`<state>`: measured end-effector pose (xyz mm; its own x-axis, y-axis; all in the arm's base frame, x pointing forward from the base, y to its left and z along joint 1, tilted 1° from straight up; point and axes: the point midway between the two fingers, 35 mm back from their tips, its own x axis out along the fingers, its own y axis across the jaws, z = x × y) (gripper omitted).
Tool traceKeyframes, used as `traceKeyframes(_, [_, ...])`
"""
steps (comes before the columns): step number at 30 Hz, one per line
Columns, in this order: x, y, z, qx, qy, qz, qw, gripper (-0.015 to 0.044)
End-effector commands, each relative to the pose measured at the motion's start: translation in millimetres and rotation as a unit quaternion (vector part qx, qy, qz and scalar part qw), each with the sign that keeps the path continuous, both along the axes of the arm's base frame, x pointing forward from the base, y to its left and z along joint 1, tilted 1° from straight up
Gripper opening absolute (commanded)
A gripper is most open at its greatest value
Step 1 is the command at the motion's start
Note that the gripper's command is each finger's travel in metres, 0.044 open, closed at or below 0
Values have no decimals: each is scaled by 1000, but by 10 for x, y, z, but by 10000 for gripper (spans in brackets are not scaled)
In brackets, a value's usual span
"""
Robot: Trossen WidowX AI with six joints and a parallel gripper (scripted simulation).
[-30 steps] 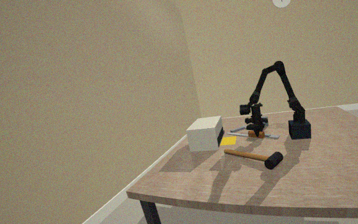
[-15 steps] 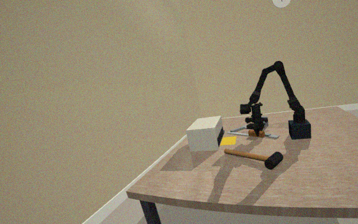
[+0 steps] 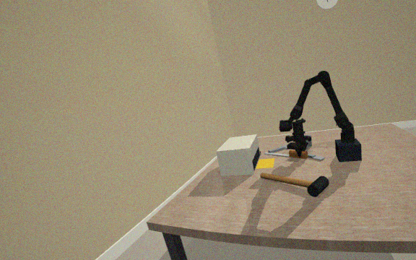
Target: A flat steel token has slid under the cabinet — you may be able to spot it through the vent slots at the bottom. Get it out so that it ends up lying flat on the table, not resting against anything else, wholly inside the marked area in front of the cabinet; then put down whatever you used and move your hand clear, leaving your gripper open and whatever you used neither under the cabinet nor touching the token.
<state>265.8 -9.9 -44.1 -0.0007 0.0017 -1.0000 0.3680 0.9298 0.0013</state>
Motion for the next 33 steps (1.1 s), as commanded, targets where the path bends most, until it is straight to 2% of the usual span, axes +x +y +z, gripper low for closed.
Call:
traceKeyframes(1, [7,-65,4,-2,0,-4,1000,0])
traceKeyframes(33, [-91,-380,4,-3,0,-4,1000,0])
